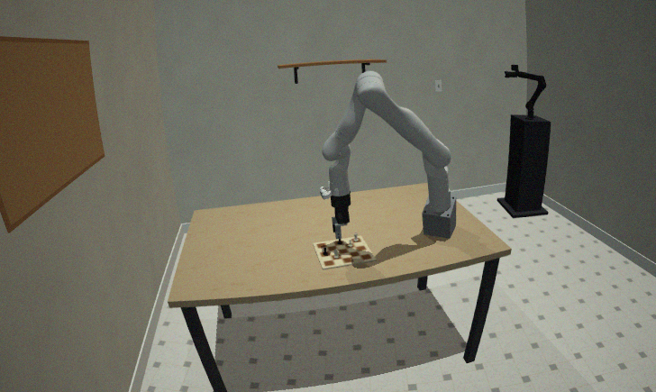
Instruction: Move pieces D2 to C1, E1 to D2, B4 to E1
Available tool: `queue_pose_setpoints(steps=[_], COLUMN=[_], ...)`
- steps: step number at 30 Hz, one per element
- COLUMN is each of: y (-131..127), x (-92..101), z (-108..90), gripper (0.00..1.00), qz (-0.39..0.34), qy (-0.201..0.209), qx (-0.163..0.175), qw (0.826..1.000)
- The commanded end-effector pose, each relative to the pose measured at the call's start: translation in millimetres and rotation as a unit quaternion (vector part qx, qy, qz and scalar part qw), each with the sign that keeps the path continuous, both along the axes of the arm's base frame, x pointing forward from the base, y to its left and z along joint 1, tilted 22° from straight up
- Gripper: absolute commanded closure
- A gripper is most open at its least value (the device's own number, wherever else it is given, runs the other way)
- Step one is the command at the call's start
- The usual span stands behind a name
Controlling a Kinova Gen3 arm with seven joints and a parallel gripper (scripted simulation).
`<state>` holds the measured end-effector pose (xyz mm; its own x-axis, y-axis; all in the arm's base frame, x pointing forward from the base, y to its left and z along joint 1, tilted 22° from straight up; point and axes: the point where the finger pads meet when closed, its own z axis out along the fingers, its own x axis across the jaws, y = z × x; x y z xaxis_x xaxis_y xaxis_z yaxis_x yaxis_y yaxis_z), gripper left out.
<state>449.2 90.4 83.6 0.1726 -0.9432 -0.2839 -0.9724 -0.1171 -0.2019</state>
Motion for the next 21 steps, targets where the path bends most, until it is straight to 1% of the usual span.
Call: queue_pose_setpoints(steps=[1,7,13,15,21], y=[-5.7,-9.2,-12.9,-12.9,-16.9], x=[-0.3,-4.0,-8.6,-8.6,-14.0], z=[-1.5,-5.3,-9.1,-9.1,-12.6], gripper=[0.0,0.0,0.0,0.0,0.0], qz=[0.023,0.115,0.212,0.212,0.308], qy=[-0.009,-0.037,-0.068,-0.068,-0.099], qx=[-0.004,-0.02,-0.035,-0.035,-0.051], qw=[1.0,0.992,0.974,0.974,0.945])
